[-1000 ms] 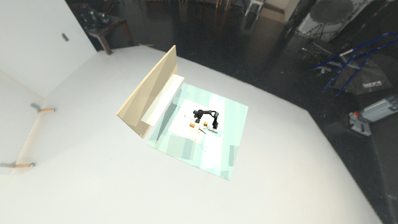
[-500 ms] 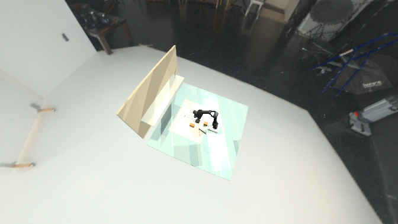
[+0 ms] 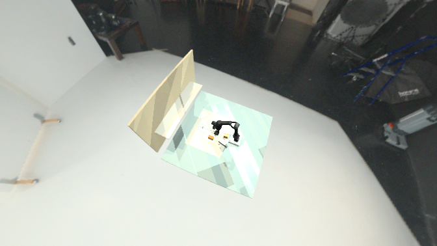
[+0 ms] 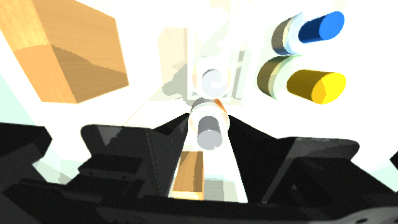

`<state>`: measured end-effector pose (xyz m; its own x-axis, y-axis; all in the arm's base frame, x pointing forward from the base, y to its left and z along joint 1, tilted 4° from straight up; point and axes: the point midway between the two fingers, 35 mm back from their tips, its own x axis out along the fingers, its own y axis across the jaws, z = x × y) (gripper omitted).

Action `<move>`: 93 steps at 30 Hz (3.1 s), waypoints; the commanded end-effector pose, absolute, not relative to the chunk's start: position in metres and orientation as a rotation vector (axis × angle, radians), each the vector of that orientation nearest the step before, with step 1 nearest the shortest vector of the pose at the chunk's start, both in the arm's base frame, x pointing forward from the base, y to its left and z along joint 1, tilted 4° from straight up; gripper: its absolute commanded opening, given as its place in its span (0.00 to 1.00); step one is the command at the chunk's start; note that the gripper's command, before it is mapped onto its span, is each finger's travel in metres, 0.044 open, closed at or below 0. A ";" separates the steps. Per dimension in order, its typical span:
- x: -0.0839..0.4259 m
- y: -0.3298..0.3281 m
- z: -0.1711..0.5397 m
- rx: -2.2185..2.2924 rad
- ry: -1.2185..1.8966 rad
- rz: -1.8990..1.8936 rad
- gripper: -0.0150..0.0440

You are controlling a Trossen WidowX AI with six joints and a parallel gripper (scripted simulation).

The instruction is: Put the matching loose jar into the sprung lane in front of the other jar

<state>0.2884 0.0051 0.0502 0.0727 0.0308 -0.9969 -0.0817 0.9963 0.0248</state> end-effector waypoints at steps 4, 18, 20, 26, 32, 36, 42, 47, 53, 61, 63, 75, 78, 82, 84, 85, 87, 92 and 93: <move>0.299 0.005 0.054 -0.040 1.467 0.079 0.25; 0.305 0.006 0.055 -0.040 1.467 0.079 0.25; 0.305 0.006 0.055 -0.040 1.467 0.079 0.25; 0.308 0.006 0.056 -0.040 1.466 0.079 0.25; 0.310 0.006 0.057 -0.040 1.466 0.079 0.25; 0.311 0.006 0.057 -0.040 1.466 0.079 0.25; 0.314 0.006 0.058 -0.040 1.466 0.079 0.25; 0.316 0.006 0.058 -0.040 1.465 0.079 0.25; 0.318 0.007 0.059 -0.040 1.465 0.079 0.25; 0.321 0.007 0.060 -0.040 1.465 0.079 0.25; 0.321 0.007 0.061 -0.040 1.465 0.079 0.25; 0.326 0.007 0.062 -0.040 1.464 0.079 0.25; 0.327 0.007 0.063 -0.040 1.464 0.079 0.25; 0.328 0.007 0.063 -0.040 1.464 0.079 0.25; 0.329 0.007 0.063 -0.040 1.464 0.079 0.25; 0.329 0.007 0.064 -0.040 1.464 0.079 0.25; 0.330 0.008 0.064 -0.040 1.464 0.079 0.25; 0.331 0.008 0.064 -0.040 1.464 0.079 0.25; 0.331 0.008 0.064 -0.040 1.464 0.079 0.25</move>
